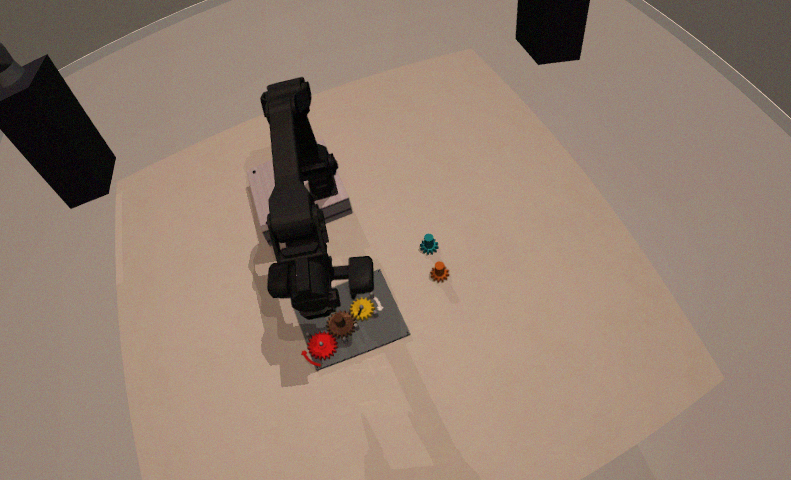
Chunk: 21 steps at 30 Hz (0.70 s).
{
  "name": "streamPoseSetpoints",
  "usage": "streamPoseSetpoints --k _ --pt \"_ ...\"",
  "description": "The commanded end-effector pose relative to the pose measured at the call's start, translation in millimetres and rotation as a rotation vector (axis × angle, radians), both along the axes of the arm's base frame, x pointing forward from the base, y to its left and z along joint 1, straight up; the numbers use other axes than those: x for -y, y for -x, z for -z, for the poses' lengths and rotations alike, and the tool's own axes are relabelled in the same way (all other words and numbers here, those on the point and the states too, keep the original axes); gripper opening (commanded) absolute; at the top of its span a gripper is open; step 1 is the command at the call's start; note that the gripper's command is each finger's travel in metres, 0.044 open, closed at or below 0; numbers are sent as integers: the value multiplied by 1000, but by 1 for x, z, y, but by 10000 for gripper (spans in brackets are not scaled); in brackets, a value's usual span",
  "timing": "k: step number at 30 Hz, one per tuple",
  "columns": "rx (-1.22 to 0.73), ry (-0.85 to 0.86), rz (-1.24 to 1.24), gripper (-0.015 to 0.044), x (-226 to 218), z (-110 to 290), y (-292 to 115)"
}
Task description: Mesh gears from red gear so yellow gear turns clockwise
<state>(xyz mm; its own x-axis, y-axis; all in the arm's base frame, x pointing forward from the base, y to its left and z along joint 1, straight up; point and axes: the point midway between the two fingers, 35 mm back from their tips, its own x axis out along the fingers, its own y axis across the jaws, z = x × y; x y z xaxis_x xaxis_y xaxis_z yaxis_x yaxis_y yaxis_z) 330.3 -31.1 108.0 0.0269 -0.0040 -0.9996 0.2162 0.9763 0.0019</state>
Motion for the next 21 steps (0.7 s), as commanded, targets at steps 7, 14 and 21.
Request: streamPoseSetpoints --k 7,14,21 --pt "-1 -1 0 440 0 0 0" --pt "1 0 -3 440 -6 -1 0" --pt "28 -6 -32 440 -93 -14 9"
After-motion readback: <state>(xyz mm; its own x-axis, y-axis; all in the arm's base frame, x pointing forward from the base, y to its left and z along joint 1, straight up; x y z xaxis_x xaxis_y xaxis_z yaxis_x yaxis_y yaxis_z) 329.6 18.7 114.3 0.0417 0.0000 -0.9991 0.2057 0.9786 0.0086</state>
